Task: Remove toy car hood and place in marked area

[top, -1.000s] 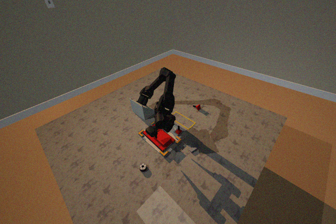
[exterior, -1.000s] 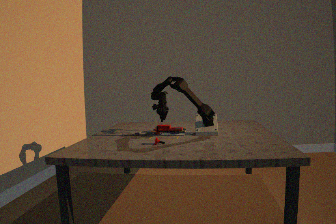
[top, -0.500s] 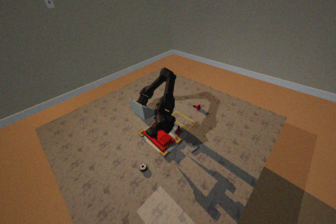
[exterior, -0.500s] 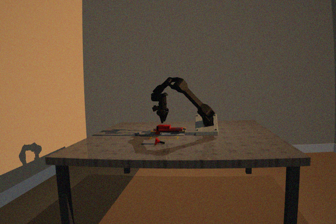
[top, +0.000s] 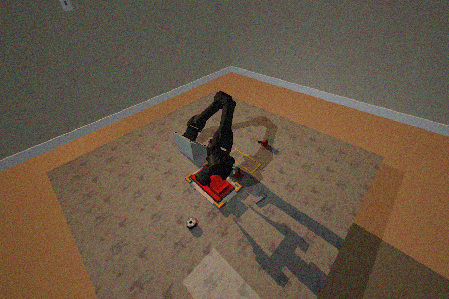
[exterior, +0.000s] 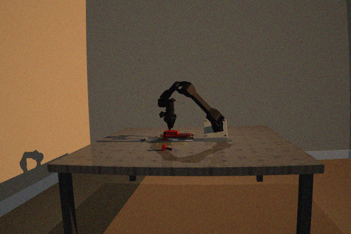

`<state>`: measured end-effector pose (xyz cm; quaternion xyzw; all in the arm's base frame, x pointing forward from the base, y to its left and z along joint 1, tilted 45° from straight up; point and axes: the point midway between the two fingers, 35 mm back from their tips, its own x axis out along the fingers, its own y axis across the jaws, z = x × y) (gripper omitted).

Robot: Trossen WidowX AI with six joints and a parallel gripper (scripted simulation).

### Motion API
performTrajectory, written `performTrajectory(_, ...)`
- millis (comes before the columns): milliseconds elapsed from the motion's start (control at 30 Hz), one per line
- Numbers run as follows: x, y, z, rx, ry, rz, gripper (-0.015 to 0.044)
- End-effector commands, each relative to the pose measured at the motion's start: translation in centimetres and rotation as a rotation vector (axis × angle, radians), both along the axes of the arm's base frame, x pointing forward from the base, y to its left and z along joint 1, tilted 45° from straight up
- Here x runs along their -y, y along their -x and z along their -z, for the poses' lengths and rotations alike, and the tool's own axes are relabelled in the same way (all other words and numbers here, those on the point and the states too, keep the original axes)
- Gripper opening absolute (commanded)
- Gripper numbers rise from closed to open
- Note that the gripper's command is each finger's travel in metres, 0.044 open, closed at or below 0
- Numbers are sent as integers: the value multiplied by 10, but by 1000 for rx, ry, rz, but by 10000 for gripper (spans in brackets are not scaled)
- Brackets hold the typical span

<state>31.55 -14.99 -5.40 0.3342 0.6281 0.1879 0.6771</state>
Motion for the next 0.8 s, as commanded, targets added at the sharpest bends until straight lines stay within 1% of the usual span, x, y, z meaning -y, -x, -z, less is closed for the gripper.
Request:
performTrajectory(0,-3,0,3,-3,-5,5,440)
performTrajectory(767,-12,-1,11,-3,-6,5,440)
